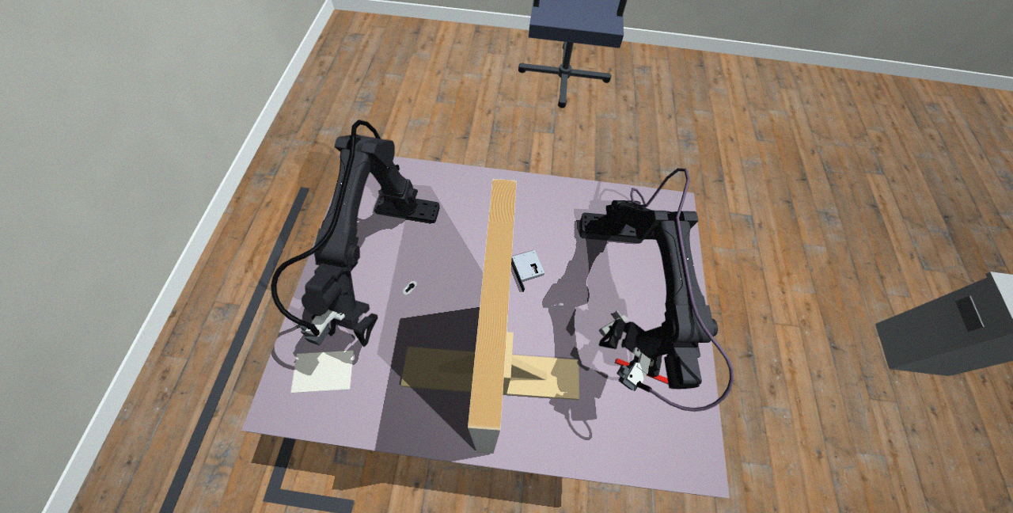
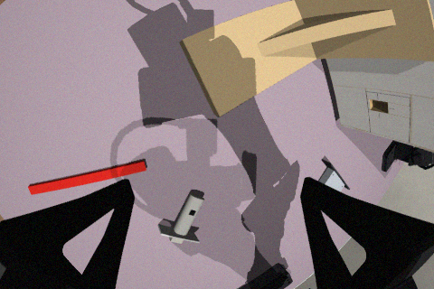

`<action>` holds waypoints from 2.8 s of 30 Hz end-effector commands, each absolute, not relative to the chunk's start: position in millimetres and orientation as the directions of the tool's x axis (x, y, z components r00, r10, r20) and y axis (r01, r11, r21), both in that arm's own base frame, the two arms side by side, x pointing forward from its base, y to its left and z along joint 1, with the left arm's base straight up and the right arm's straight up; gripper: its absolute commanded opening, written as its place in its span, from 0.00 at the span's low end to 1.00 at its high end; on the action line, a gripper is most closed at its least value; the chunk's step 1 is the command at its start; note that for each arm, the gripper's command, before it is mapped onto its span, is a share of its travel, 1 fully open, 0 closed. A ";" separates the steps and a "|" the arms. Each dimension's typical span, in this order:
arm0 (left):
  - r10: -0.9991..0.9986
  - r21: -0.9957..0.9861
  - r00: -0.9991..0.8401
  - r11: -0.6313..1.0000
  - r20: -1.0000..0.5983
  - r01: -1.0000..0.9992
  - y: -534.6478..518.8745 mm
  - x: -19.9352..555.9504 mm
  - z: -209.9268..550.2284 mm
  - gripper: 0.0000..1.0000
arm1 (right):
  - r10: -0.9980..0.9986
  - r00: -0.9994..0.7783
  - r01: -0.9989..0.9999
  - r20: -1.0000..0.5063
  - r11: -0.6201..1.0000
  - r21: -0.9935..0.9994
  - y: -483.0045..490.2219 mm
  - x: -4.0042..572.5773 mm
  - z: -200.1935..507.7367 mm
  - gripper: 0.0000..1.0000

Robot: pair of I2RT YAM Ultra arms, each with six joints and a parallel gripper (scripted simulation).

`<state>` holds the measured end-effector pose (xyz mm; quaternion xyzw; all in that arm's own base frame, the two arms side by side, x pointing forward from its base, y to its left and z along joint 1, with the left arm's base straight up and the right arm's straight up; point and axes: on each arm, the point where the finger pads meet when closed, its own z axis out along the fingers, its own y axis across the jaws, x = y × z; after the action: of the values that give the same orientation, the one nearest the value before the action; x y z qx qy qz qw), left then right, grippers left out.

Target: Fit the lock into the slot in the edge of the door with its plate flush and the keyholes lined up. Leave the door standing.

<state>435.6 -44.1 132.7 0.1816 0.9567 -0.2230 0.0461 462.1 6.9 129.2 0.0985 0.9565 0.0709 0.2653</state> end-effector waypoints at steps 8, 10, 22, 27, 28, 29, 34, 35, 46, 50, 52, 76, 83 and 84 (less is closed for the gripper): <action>-0.233 -0.621 -0.937 0.703 0.259 -0.347 -57.0 375.0 136.0 1.00 | 0.673 -0.712 0.627 -0.200 0.737 0.251 13.5 364.7 145.9 1.00; -0.302 -0.609 -0.883 0.641 0.360 -0.467 -58.4 364.0 136.0 1.00 | 0.741 -0.657 0.708 -0.141 0.670 0.222 13.7 341.1 141.9 1.00; -0.455 -0.261 -0.322 0.194 0.830 -0.946 -68.6 305.7 140.9 1.00 | 0.981 -0.194 0.980 -0.006 0.194 0.031 11.1 231.2 157.5 1.00; -0.406 -0.018 -0.010 -0.017 0.914 -1.000 -71.2 294.3 140.8 1.00 | 0.995 -0.103 0.995 -0.009 0.103 0.010 10.2 216.3 165.4 1.00; -0.406 -0.018 -0.010 -0.017 0.914 -1.000 -71.2 294.3 140.8 1.00 | 0.995 -0.103 0.995 -0.009 0.103 0.010 10.2 216.3 165.4 1.00; -0.406 -0.018 -0.011 -0.013 0.914 -1.000 -72.2 294.1 140.8 1.00 | 0.995 -0.103 0.995 -0.009 0.103 0.010 10.2 216.3 165.4 1.00; -0.406 -0.018 -0.014 -0.007 0.914 -1.000 -74.2 293.6 140.8 1.00 | 0.995 -0.103 0.995 -0.008 0.103 -0.007 10.2 217.1 162.0 1.00; -0.406 -0.018 -0.014 -0.007 0.914 -1.000 -74.2 293.6 140.8 1.00 | 0.995 -0.103 0.995 -0.008 0.103 -0.007 10.2 217.1 162.0 1.00; -0.433 -0.336 -0.599 0.543 0.673 -0.770 -133.8 238.8 132.2 1.00 | 0.995 -0.100 0.995 0.000 0.100 0.006 9.7 220.4 161.8 1.00; -0.326 -0.399 -0.773 0.710 0.544 -0.580 -149.7 222.1 131.2 1.00 | 0.995 -0.100 0.995 0.000 0.100 0.006 9.7 220.4 161.8 1.00; -0.229 -0.431 -0.864 0.792 0.448 -0.433 -159.9 206.9 131.0 1.00 | 0.995 -0.100 0.995 0.000 0.100 0.006 9.7 220.4 161.8 1.00; 0.762 -0.035 -0.501 0.536 -0.410 0.844 -215.8 134.1 169.0 1.00 | 0.995 -0.100 0.995 0.000 0.100 0.006 9.7 220.4 161.8 1.00; 0.763 -0.035 -0.513 0.545 -0.393 0.838 -215.2 136.7 164.8 1.00 | 0.995 -0.100 0.995 0.000 0.100 0.006 9.7 220.4 161.8 1.00; 0.762 -0.035 -0.512 0.545 -0.397 0.838 -215.8 137.1 166.1 1.00 | 0.995 -0.100 0.995 0.000 0.100 0.006 9.7 220.4 161.8 1.00</action>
<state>132.8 -215.7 168.2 0.4589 0.8660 -0.1184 0.1595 221.1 9.8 158.8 0.6705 0.7419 0.0030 -0.0015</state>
